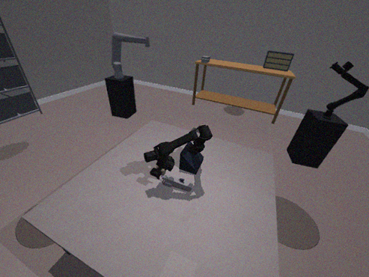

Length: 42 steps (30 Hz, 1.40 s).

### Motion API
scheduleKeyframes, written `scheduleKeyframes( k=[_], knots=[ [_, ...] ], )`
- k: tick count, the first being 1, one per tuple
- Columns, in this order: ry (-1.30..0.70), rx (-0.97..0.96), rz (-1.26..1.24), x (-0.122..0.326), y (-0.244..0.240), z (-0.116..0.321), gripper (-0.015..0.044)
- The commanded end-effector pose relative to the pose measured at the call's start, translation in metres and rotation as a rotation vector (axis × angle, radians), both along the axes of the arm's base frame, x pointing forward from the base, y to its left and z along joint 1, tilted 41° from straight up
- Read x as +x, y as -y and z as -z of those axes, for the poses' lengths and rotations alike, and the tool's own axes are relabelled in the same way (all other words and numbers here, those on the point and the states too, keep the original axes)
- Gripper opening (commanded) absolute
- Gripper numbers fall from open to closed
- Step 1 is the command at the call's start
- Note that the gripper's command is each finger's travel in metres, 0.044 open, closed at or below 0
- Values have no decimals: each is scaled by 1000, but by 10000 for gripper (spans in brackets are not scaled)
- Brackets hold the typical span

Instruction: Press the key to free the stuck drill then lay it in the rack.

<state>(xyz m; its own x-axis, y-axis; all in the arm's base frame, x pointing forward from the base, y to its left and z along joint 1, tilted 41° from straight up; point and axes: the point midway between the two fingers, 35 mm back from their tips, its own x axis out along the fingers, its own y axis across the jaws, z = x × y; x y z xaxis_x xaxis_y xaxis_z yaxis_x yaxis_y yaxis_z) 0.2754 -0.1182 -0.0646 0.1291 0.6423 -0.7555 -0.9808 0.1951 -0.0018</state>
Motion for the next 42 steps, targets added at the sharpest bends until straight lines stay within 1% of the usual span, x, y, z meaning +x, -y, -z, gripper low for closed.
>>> scheduleKeyframes(
  k=[1, 17, 42],
  knots=[
    [64, -17, -78, -3, 4, 12, 440],
    [64, -17, -78, -2, 2, 14, 440],
    [65, -16, -77, 4, -31, 37, 440]
  ],
)
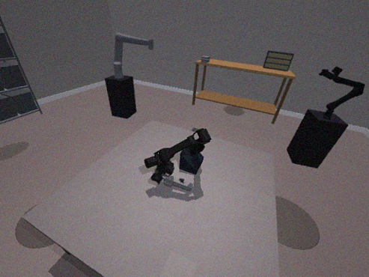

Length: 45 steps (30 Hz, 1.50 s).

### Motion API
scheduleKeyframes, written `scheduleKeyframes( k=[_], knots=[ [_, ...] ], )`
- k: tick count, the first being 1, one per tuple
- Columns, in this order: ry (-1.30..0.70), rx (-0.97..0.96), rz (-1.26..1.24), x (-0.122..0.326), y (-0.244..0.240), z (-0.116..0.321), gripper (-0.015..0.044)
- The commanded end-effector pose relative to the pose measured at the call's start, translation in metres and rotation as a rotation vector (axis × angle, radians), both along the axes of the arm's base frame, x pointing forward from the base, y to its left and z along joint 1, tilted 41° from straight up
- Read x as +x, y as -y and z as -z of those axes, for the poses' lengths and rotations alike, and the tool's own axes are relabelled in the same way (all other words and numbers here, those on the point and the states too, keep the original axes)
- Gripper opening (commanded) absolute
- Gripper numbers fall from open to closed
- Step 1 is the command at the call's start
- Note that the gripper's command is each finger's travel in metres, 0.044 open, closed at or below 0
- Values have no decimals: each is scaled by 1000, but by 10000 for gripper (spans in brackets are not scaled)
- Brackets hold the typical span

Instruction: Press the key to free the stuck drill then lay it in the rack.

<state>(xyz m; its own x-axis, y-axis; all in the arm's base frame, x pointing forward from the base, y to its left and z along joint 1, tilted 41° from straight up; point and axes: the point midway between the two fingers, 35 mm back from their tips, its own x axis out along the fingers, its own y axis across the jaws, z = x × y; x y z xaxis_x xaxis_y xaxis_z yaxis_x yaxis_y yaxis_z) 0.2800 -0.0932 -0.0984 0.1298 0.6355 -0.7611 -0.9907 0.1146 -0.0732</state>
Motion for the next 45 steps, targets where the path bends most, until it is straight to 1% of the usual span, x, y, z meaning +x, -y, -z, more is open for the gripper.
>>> scheduleKeyframes(
  k=[1, 9, 25, 28, 45],
  knots=[
    [-5, 7, 3, -1, -8, 4, 440],
    [-4, 9, 3, 0, -15, 9, 440],
    [-1, 3, -1, 1, -12, 7, 20],
    [-1, 3, -1, 1, -12, 7, 0],
    [-4, 8, 3, 0, -2, 14, 0]
  ],
)
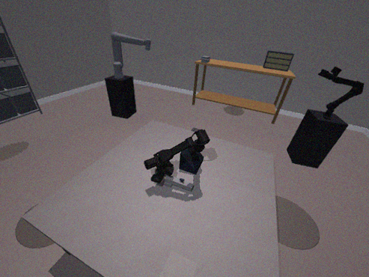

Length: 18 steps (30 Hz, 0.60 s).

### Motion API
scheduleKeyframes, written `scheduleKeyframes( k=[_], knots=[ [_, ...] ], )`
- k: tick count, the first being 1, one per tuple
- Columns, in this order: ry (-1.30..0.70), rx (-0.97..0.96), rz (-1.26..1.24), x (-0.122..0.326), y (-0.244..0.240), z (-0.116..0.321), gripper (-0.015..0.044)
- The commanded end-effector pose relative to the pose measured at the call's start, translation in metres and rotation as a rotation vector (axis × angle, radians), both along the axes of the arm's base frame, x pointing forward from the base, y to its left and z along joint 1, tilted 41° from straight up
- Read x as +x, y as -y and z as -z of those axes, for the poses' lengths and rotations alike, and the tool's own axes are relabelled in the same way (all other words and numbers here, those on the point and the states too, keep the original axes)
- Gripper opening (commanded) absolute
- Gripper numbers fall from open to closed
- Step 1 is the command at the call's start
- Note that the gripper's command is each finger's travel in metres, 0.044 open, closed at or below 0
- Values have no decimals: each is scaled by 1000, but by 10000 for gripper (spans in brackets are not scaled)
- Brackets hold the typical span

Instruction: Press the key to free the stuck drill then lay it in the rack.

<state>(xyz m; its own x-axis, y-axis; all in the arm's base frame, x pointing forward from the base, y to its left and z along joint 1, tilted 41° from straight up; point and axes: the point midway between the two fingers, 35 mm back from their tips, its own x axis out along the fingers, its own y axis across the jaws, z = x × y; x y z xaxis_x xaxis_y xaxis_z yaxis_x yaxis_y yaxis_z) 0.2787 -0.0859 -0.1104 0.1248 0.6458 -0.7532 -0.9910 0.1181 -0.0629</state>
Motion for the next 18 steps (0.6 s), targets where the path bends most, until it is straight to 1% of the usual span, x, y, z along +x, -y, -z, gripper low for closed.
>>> scheduleKeyframes(
  k=[1, 18],
  knots=[
    [5, -6, 0, 1, 6, 3, 0],
    [5, -8, 0, 1, 26, 16, 0]
  ],
)
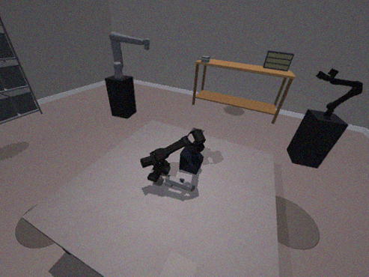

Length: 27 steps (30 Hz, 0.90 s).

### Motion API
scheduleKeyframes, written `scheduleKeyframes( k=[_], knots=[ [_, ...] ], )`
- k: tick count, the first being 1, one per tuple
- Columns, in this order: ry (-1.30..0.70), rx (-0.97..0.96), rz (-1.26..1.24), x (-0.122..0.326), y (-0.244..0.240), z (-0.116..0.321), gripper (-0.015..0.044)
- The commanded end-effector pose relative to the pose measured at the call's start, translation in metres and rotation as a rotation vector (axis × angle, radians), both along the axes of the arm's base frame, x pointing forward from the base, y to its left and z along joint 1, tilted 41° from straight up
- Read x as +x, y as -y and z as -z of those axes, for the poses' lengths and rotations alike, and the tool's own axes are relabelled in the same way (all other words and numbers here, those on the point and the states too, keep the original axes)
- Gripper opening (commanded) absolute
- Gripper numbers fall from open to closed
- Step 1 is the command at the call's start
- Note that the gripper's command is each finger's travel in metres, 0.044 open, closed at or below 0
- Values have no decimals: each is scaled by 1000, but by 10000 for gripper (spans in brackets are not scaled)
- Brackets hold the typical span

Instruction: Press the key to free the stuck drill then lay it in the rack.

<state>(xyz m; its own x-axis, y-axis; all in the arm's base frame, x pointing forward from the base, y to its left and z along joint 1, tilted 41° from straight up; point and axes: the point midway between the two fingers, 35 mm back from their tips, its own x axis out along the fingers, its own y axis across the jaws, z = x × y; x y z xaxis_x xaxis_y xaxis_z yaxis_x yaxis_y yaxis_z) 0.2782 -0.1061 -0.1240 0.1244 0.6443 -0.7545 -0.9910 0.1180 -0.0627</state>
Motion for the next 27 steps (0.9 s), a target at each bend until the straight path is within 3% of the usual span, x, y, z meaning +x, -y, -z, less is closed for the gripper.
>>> scheduleKeyframes(
  k=[1, 7, 23, 27],
  knots=[
    [5, -6, 0, 1, 7, 3, 0],
    [6, -7, 0, 1, 15, 8, 0],
    [5, -6, 0, 0, 4, 4, 420],
    [5, -6, 0, 1, 3, 4, 440]
  ],
)
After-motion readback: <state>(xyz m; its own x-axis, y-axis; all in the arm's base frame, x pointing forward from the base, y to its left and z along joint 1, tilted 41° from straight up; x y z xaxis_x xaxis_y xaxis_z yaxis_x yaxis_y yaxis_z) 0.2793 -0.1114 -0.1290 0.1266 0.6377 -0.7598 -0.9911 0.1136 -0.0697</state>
